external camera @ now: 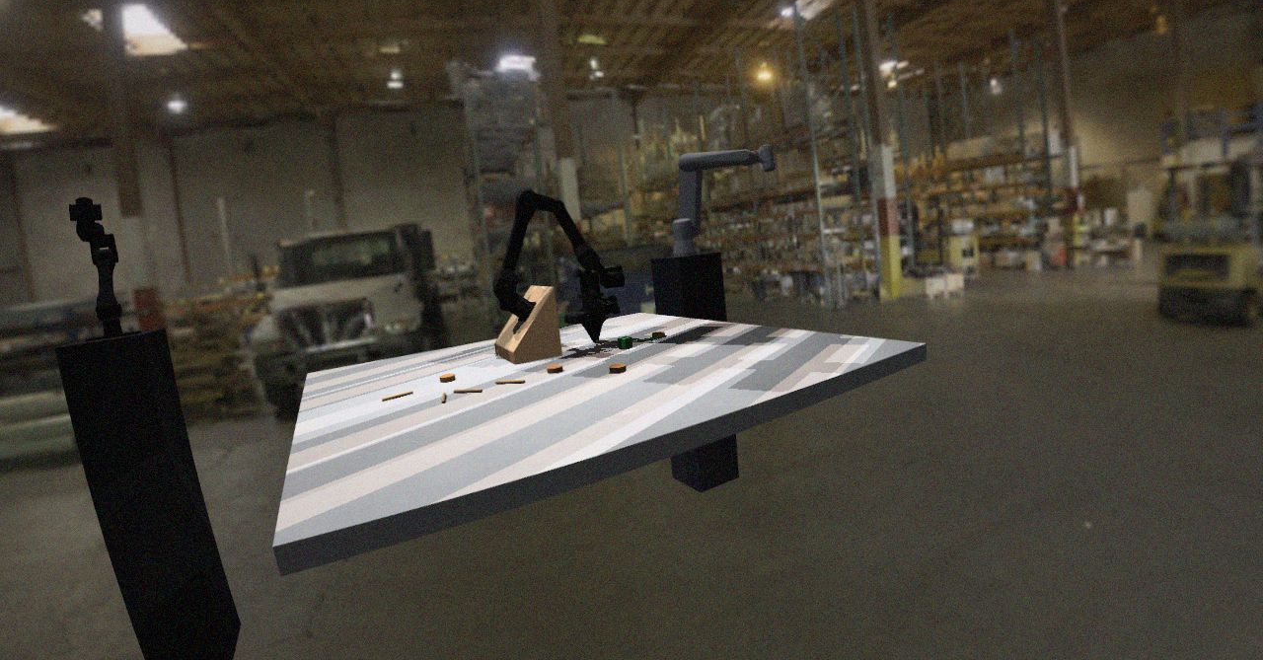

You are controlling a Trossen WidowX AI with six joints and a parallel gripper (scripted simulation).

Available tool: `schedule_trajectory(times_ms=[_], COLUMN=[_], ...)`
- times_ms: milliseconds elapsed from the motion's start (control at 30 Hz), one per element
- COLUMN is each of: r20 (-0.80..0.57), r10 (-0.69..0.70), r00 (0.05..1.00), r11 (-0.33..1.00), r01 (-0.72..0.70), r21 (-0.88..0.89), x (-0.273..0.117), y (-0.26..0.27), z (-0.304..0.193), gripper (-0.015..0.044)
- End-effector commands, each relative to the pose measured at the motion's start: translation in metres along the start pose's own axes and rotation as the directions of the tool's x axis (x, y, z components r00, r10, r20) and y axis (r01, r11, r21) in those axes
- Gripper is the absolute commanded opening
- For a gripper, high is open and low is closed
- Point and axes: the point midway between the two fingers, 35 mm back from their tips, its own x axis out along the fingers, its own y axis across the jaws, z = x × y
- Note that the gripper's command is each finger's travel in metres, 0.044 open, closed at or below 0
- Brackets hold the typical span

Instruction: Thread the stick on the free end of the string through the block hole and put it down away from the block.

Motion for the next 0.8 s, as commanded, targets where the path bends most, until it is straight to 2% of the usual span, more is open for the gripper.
schedule_trajectory(times_ms=[0, 767], r20=[0.005, 0.003], r10=[0.001, -0.004], r00=[1.000, 1.000], r11=[1.000, 1.000], r01=[-0.001, 0.004], r21=[-0.005, -0.002], x=[-0.001, -0.001], y=[0.001, -0.002], z=[0.007, 0.038], gripper=[0.0000, 0.0000])
